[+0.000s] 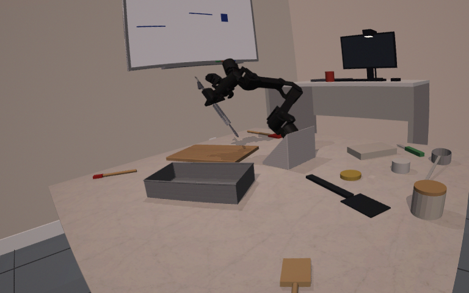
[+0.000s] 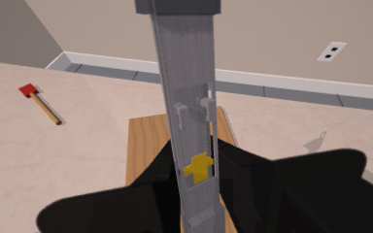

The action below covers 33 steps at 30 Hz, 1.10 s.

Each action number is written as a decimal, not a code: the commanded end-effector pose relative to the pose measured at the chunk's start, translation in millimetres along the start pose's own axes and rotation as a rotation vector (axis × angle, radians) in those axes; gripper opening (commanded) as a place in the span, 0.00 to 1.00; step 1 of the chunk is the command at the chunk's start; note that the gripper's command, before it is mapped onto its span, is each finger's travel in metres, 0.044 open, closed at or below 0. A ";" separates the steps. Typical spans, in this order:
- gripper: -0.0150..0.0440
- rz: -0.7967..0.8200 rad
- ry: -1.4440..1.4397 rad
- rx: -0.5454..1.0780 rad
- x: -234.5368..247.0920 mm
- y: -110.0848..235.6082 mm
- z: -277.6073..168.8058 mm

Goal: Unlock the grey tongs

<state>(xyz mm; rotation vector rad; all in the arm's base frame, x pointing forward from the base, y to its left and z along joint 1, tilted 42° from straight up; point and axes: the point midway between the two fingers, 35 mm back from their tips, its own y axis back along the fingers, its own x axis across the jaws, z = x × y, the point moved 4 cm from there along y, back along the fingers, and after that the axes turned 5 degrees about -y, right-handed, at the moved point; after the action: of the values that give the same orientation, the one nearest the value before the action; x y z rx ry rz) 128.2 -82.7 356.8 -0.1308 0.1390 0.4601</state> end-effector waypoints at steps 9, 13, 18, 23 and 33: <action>0.00 0.000 -0.001 -0.001 -0.4 0.3 0.2; 0.00 0.000 -0.001 -0.001 -0.4 0.3 0.2; 0.00 0.000 -0.001 -0.001 -0.4 0.3 0.2; 0.00 0.000 -0.001 -0.001 -0.4 0.3 0.2; 0.00 0.025 0.035 0.021 7.9 -9.6 12.9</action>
<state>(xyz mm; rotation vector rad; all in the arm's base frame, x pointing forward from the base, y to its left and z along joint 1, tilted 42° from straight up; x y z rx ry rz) 135.7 -84.7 360.8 -0.1232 0.1797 0.4663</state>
